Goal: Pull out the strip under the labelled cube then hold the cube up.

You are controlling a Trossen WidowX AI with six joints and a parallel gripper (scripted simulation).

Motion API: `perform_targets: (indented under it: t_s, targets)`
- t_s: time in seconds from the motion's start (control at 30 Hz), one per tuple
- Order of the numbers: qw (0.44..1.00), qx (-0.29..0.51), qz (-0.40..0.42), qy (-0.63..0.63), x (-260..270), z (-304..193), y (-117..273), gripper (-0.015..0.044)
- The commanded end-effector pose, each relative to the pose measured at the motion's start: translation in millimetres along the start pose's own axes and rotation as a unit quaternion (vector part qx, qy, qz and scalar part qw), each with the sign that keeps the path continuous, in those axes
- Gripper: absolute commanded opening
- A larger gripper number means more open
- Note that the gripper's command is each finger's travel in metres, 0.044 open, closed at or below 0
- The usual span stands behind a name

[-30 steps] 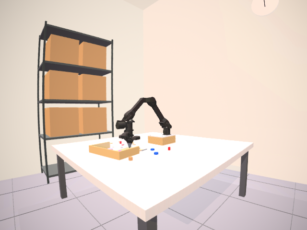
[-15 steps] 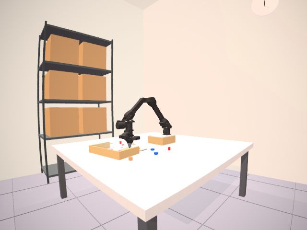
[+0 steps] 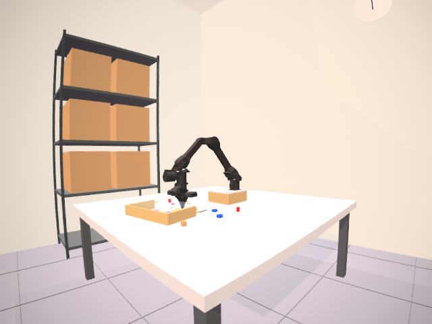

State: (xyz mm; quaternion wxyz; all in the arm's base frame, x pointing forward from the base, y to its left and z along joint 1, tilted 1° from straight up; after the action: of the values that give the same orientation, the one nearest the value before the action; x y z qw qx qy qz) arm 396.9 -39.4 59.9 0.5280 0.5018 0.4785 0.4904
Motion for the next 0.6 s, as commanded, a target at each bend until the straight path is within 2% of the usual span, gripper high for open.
perform_targets:
  t_s: [0.0, 0.57]
  targets:
    - [1.0, 0.0, -0.001, -0.002, -0.1, 0.3, -1.8, 0.0]
    - [1.0, 0.0, -0.001, -0.002, -0.2, 1.1, -3.4, 0.0]
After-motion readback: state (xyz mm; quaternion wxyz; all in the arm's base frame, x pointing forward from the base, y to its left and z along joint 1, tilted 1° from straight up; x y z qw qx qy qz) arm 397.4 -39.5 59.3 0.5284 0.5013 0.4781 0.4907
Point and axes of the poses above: the point midway between the two fingers, 35 mm back from their tips, its own y axis back along the fingers, its own x axis across the jaws, z = x × y, the point moved 8 cm from there along y, back along the fingers, and after that the axes turned 15 degrees about -y, right-handed, at the moved point
